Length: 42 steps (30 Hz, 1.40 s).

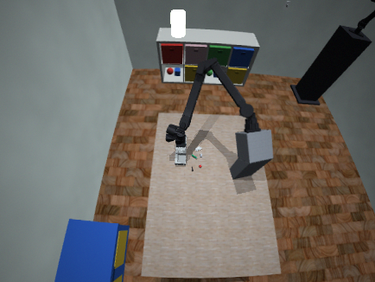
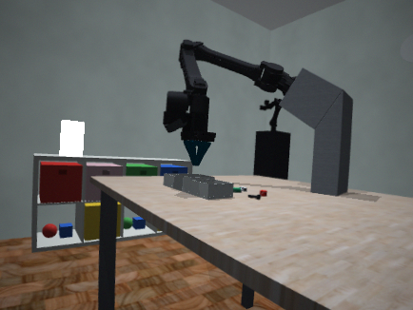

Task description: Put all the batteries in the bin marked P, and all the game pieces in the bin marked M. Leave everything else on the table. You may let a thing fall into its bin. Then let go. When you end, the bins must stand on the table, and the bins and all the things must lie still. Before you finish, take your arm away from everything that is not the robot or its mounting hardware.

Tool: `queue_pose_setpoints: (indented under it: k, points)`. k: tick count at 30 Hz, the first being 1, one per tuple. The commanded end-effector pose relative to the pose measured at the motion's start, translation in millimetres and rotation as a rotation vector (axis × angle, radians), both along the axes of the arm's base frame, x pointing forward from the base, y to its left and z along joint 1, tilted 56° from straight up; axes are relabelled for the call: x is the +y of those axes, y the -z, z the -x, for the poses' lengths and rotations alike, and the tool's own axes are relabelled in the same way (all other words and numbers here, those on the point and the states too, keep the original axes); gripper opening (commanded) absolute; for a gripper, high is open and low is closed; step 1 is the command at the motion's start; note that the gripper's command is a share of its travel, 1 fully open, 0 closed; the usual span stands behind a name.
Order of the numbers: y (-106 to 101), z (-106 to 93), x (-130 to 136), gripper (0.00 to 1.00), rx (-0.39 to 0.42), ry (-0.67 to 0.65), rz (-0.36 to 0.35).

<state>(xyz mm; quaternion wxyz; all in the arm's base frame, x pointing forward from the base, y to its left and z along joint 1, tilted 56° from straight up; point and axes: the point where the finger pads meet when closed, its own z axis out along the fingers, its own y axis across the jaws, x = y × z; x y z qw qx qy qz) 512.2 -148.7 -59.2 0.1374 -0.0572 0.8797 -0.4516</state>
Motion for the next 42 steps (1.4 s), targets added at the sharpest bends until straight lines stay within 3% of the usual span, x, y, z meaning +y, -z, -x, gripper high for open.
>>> queue_pose_setpoints:
  k: [1,20,21,24,39,41,42]
  points:
    - [-4,-0.2,15,0.08,-0.004,-0.023,-0.002]
    - [-6,-1.6,17,0.08,-0.017,-0.027,-0.001]
    - [10,2.7,21,0.08,0.002,-0.025,-0.001]
    - [19,-4.7,30,0.08,-0.013,-0.026,-0.001]
    - [72,-3.6,69,0.08,0.007,-0.027,0.001]
    - [72,-4.3,69,0.08,0.007,-0.028,-0.001]
    - [56,-12.7,70,0.08,-0.025,-0.028,-0.004]
